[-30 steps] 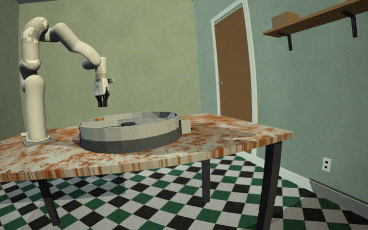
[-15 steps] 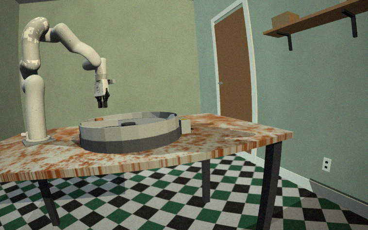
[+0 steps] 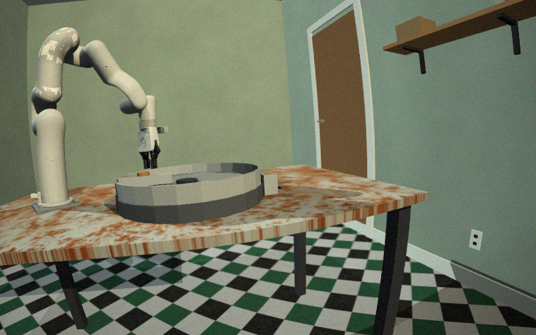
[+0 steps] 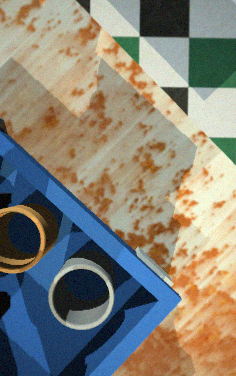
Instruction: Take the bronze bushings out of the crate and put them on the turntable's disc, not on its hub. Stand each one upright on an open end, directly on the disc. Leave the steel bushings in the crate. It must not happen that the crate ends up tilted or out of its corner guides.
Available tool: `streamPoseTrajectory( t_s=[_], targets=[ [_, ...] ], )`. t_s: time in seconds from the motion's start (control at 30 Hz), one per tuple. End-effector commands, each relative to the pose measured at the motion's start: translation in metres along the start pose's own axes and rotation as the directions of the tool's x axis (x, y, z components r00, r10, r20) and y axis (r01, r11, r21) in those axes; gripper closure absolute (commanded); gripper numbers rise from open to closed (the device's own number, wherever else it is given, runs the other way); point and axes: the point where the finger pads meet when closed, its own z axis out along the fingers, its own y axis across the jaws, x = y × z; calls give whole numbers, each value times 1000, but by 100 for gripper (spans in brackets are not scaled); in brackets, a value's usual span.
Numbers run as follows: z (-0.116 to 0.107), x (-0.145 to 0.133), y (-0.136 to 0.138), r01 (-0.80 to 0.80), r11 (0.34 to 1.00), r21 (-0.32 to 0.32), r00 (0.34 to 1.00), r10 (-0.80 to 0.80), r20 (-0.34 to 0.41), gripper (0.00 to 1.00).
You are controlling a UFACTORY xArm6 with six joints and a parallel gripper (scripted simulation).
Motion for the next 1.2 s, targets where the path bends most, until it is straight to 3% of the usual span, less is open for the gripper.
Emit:
streamPoseTrajectory(
  t_s=[0.0,1.17],
  targets=[
    [10,3,0,0,1000,-1,1000,0,-6,52],
    [18,3,0,0,1000,-1,1000,0,-6,52]
  ],
)
